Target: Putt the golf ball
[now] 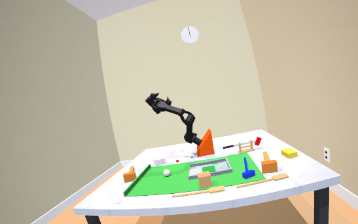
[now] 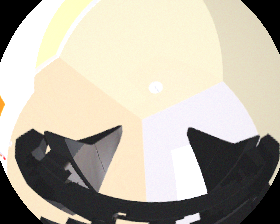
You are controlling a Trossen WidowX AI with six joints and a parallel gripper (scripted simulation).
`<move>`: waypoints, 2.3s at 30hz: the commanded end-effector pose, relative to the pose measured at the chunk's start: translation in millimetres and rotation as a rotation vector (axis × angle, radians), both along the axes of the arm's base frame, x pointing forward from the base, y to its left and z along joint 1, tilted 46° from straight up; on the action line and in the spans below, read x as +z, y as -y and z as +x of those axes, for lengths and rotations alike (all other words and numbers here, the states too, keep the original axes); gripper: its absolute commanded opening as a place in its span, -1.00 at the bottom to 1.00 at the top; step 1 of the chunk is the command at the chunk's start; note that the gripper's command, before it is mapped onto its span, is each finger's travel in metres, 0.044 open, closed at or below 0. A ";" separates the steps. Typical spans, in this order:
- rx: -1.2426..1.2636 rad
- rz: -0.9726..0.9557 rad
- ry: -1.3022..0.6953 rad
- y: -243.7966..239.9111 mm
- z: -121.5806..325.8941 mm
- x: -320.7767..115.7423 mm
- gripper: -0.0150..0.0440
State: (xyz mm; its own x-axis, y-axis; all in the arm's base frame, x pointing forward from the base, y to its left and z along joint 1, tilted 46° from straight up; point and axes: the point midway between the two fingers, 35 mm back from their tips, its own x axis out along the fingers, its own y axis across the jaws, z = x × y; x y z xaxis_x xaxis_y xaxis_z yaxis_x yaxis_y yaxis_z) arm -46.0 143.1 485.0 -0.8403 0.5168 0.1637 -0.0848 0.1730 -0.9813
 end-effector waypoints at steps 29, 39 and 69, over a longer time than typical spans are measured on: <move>1.127 0.137 0.215 302.2 -77.9 -24.3 1.00; 1.535 0.250 0.330 400.9 17.3 -65.3 1.00; 2.352 0.957 0.729 320.2 375.8 -270.4 1.00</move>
